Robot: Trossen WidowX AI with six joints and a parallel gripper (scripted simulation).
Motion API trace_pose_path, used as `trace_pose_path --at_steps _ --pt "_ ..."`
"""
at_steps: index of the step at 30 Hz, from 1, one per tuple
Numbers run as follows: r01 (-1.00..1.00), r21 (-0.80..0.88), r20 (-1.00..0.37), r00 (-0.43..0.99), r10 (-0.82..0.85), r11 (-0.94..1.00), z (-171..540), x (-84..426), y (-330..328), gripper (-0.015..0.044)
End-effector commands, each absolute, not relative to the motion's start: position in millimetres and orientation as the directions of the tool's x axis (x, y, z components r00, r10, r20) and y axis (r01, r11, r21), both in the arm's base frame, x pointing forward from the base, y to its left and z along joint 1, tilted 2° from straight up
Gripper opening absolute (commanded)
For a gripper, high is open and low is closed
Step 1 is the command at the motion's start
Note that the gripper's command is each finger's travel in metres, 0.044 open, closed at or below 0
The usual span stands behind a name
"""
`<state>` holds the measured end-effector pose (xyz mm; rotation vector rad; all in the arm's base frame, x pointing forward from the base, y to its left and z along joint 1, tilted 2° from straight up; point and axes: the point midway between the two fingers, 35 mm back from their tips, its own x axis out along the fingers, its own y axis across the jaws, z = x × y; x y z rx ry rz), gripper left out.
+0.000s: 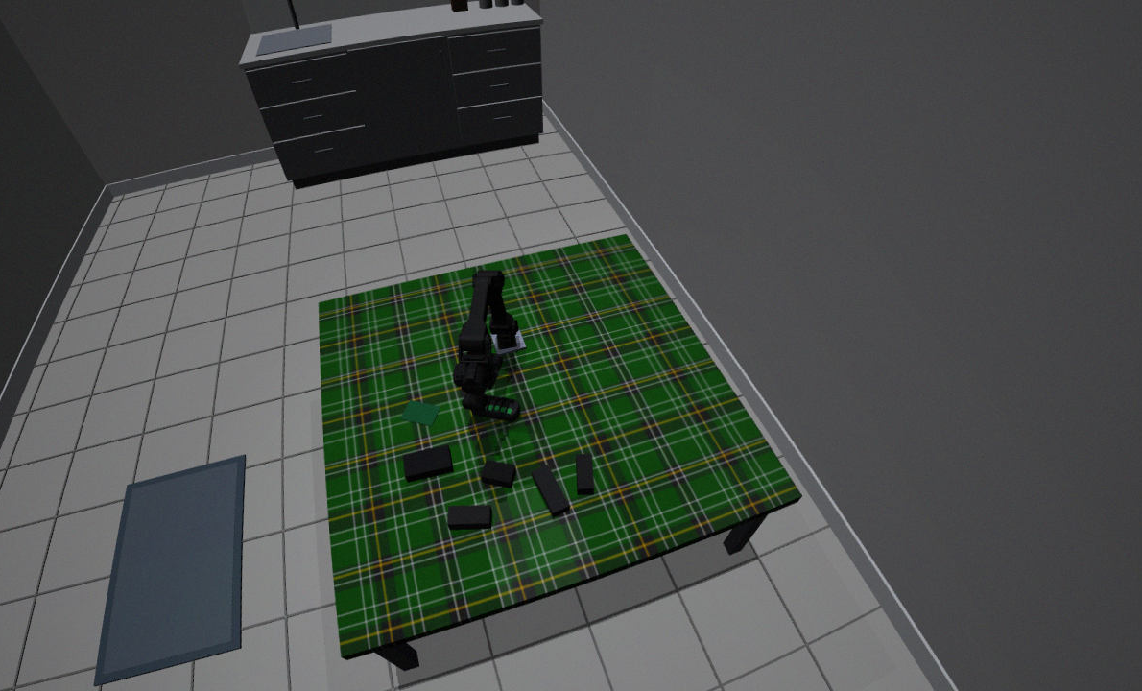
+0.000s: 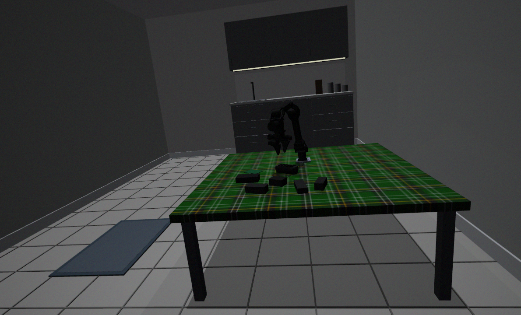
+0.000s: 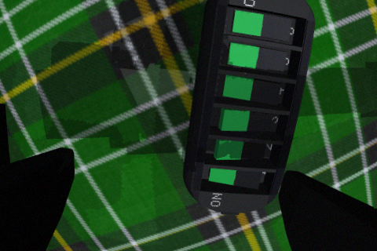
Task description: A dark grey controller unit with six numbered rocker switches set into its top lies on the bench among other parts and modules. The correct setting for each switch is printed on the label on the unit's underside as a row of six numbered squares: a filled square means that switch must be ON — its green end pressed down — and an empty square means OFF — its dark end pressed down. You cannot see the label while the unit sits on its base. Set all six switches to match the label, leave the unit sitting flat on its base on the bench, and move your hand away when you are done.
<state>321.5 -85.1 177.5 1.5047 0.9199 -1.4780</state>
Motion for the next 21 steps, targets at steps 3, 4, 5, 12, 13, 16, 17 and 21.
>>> trace_pose_path --at_steps 3,4,5,12,13,16,17,21 --pt "0.913 0.088 -0.996 0.074 -0.05 -0.399 225.7 317.6 -82.7 0.0177" --pt "0.913 0.088 -0.996 0.074 -0.05 -0.399 225.7 317.6 -82.7 0.0151" --pt "0.913 0.088 -0.996 0.074 -0.05 -0.399 225.7 317.6 -82.7 0.0125" --pt "0.913 0.088 -0.996 0.074 -0.05 -0.399 225.7 317.6 -82.7 0.0" --pt "0.913 0.088 -0.996 0.074 -0.05 -0.399 225.7 317.6 -82.7 0.0" --pt "0.913 0.088 -0.996 0.074 -0.05 -0.399 225.7 317.6 -82.7 0.0" --pt "0.913 0.088 -0.996 0.074 -0.05 -0.399 225.7 317.6 -82.7 0.0" --pt "0.913 0.088 -0.996 0.074 -0.05 -0.399 225.7 317.6 -82.7 0.0"
